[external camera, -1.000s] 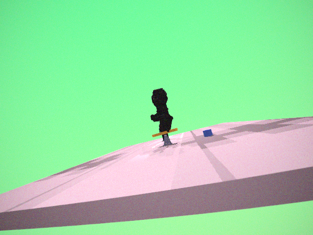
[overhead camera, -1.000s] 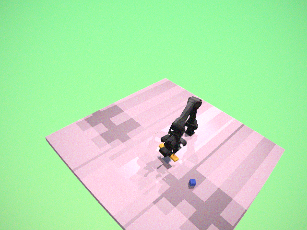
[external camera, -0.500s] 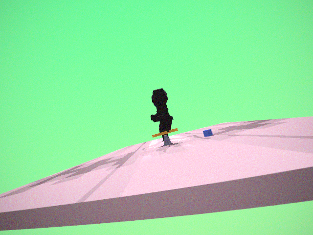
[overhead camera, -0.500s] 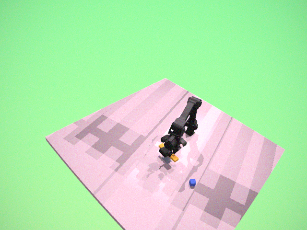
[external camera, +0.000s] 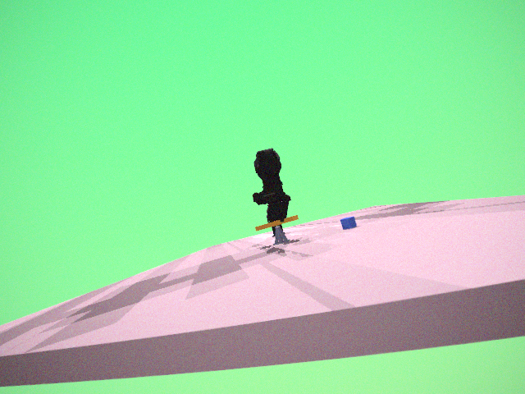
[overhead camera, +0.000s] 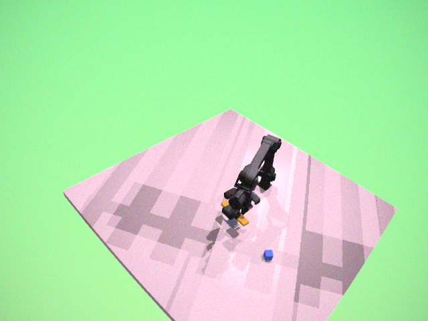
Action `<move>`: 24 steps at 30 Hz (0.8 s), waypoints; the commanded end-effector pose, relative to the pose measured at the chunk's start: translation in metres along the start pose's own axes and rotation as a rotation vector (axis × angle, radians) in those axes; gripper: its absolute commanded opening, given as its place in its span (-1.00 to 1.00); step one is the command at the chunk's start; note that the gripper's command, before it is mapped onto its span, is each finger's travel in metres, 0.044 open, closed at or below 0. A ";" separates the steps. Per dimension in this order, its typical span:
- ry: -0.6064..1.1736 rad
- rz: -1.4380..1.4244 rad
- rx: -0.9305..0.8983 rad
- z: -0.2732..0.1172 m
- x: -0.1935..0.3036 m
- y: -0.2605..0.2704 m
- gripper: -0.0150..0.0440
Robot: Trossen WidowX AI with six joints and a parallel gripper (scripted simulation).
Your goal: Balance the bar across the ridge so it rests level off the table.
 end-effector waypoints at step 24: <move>0.002 0.000 0.000 0.003 0.000 0.000 -0.49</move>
Point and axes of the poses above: the point midway between the two fingers, 35 mm back from their tips, its own z axis out along the fingers, its own y axis across the jaws, x = y × z, the point moved 8 cm from there along -z, back along the fingers, and after that the axes turned 4 degrees about z, right-handed, at the moved point
